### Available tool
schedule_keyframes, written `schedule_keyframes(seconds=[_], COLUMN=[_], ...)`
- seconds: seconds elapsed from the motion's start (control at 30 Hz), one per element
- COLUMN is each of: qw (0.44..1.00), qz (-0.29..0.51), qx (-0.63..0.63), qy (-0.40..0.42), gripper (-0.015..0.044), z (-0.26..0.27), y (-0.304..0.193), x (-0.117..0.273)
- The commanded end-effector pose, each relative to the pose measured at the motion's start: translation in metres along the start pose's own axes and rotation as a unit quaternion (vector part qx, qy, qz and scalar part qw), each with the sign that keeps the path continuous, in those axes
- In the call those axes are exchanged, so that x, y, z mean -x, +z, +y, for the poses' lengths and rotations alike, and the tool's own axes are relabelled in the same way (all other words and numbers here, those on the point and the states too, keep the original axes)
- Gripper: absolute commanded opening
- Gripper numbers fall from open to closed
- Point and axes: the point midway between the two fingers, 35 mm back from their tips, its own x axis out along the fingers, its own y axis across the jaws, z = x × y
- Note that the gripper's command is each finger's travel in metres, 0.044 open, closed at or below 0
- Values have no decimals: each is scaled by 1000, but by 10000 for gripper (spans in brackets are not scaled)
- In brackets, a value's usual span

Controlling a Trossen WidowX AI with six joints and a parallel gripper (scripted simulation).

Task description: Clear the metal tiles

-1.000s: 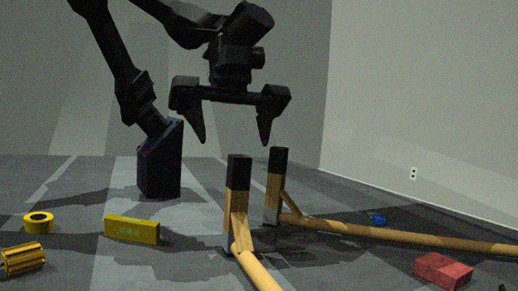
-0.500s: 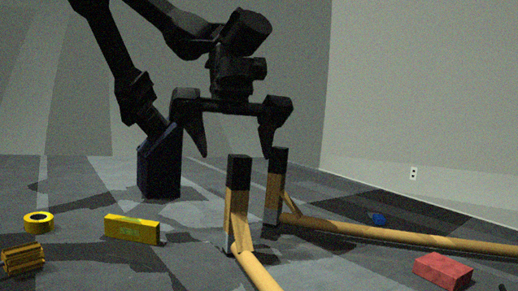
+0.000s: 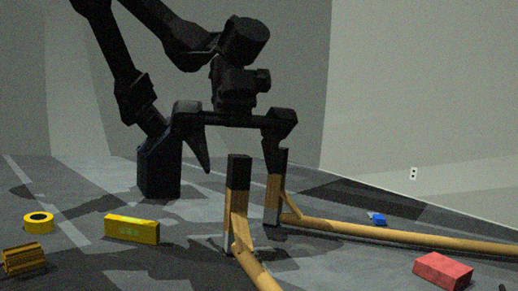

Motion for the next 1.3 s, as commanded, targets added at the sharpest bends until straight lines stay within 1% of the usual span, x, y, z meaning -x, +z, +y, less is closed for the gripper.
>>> schedule_keyframes(seconds=[0.0,0.73,0.77,1.17,1.27], qw=[1000,1000,1000,1000,1000], qz=[0,-6,-4,-4,-4], qx=[1,3,1,1,1], qy=[2,-3,-4,-4,-4], gripper=[440,440,414,99,79], z=[0,-5,-4,-4,-4], y=[0,-1,0,0,0], x=[-7,-42,-37,-37,-37])
